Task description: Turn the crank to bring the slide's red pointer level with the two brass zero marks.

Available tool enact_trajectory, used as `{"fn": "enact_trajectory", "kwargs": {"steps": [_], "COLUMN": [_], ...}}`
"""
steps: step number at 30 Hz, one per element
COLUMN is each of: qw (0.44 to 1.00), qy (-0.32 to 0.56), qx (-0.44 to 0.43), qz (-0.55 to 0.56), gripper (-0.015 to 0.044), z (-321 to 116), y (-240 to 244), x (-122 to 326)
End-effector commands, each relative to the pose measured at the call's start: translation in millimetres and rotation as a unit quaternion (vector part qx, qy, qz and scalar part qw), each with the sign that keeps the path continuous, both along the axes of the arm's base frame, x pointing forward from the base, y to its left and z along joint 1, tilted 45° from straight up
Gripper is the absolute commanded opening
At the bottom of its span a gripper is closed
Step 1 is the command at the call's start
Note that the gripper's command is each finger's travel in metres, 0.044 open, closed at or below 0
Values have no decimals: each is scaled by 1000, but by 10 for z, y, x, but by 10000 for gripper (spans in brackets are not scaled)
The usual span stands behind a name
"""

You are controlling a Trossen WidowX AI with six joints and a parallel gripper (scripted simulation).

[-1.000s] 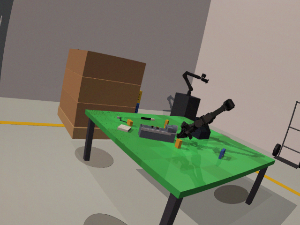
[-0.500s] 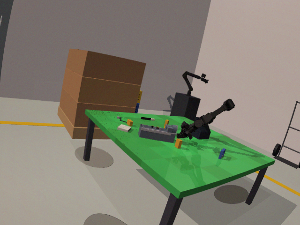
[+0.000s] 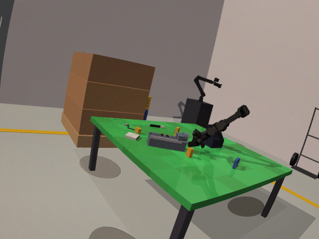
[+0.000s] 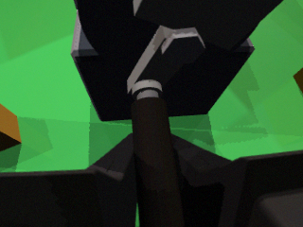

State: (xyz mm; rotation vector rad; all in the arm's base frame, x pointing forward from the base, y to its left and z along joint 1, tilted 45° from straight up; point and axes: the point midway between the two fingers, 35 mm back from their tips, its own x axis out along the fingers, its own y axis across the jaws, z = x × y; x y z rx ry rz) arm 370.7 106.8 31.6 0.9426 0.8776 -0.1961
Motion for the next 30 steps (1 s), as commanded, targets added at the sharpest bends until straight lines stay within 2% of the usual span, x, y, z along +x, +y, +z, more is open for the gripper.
{"fn": "enact_trajectory", "kwargs": {"steps": [1, 30], "qw": [1000, 1000], "qy": [-11, -11], "qx": [5, 5], "qz": [2, 2], "gripper": [0, 0], "z": [81, 119], "y": [26, 24], "x": [38, 47]}}
